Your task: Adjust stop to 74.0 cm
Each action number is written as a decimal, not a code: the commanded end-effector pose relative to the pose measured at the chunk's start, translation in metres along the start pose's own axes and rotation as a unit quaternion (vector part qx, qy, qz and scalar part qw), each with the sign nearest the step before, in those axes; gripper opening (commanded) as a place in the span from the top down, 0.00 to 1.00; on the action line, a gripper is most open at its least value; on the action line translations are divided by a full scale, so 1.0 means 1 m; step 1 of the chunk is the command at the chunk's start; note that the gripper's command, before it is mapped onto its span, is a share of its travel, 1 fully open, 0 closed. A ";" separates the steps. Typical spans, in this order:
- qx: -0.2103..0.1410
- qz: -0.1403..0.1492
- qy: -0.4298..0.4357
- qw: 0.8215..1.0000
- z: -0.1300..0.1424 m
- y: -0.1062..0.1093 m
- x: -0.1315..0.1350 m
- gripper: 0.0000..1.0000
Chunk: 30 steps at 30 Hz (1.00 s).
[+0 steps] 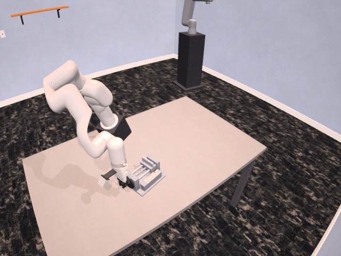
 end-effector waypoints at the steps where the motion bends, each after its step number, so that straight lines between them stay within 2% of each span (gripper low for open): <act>1: 0.000 0.000 0.000 1.000 0.000 -0.001 -0.002 0.94; 30: 0.000 0.000 0.000 1.000 -0.002 -0.007 -0.012 0.94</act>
Point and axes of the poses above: the point where the finger pads meet when closed, its own y axis back along the fingers, its own x axis across the jaws, z = x × y, the point moved 7 cm from there along y, back along the fingers, and after that the axes turned 10 degrees about y, right-handed, at the moved point
